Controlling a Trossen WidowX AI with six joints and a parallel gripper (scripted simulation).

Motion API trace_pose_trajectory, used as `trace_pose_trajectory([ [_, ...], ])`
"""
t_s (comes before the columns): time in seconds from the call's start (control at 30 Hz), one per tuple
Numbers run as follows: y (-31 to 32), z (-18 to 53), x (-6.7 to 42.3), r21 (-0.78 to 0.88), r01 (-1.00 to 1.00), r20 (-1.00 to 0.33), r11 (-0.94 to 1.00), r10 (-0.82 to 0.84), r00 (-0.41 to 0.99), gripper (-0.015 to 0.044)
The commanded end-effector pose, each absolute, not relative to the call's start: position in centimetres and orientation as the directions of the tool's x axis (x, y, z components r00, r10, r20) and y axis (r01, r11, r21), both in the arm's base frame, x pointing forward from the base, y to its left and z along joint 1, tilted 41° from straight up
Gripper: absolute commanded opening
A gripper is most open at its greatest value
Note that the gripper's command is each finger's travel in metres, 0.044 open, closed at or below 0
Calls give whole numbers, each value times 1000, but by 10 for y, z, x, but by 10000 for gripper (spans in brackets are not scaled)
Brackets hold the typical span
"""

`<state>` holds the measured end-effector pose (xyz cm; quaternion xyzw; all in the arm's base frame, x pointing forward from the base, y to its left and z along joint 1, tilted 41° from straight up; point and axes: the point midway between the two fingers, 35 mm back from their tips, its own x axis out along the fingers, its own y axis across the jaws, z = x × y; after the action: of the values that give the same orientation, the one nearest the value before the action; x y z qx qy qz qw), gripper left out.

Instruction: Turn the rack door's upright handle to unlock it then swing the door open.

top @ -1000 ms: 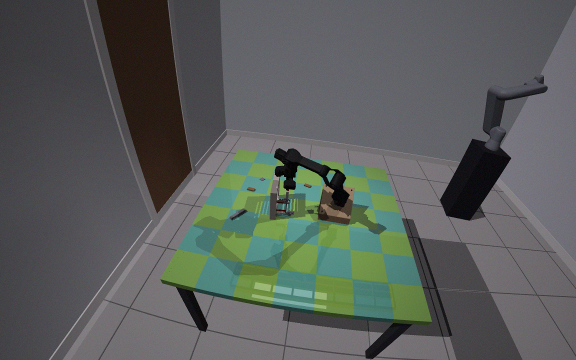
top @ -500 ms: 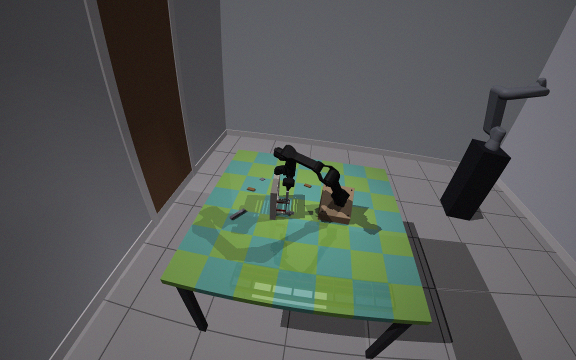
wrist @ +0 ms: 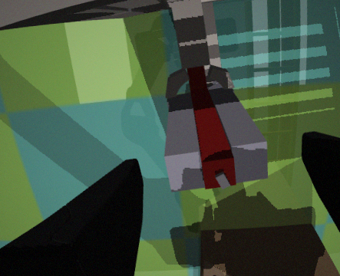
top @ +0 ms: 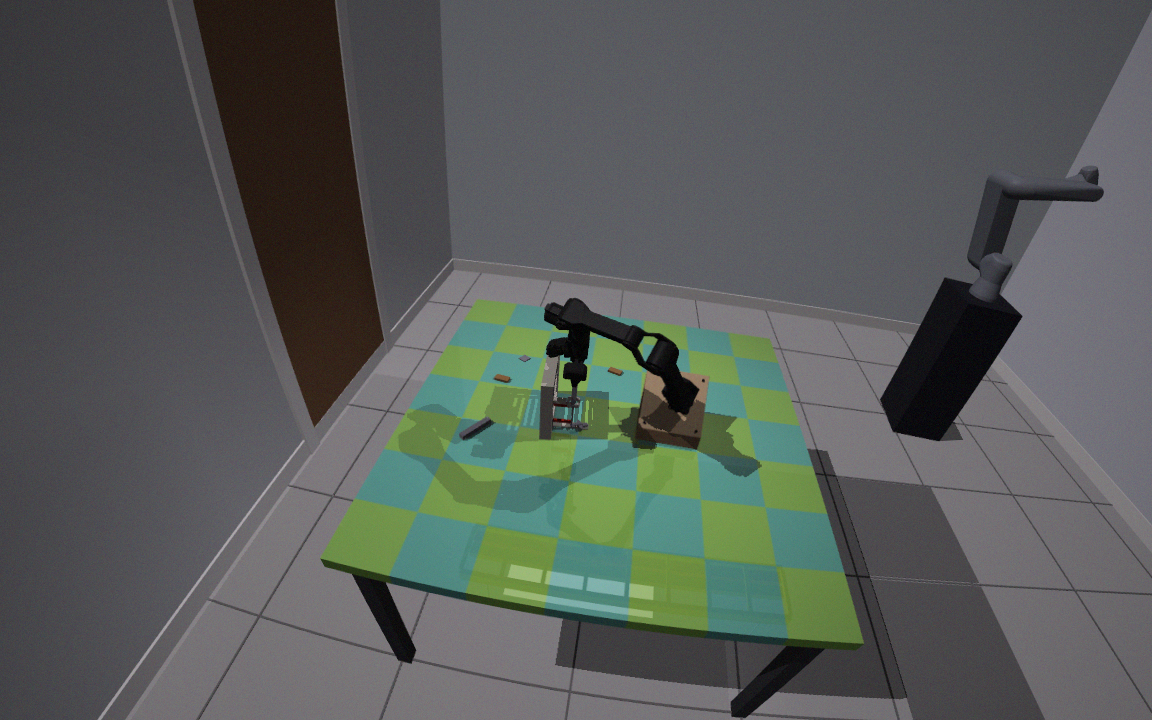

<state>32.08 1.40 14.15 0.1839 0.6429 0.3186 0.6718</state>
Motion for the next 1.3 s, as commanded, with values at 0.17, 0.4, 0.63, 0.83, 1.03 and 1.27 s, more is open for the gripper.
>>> trace_pose_trajectory([
  [0.17,25,131,319,655,-190,-748,731,662,-32,282],
  [0.4,32,122,319,653,-192,-751,733,660,-34,282],
  [0.63,40,114,317,650,-194,-753,735,657,-36,282],
  [0.83,44,110,316,649,-195,-754,735,656,-37,256],
  [1.03,44,110,316,649,-195,-754,735,656,-37,99],
  [1.27,44,110,316,649,-195,-754,735,656,-37,52],
])
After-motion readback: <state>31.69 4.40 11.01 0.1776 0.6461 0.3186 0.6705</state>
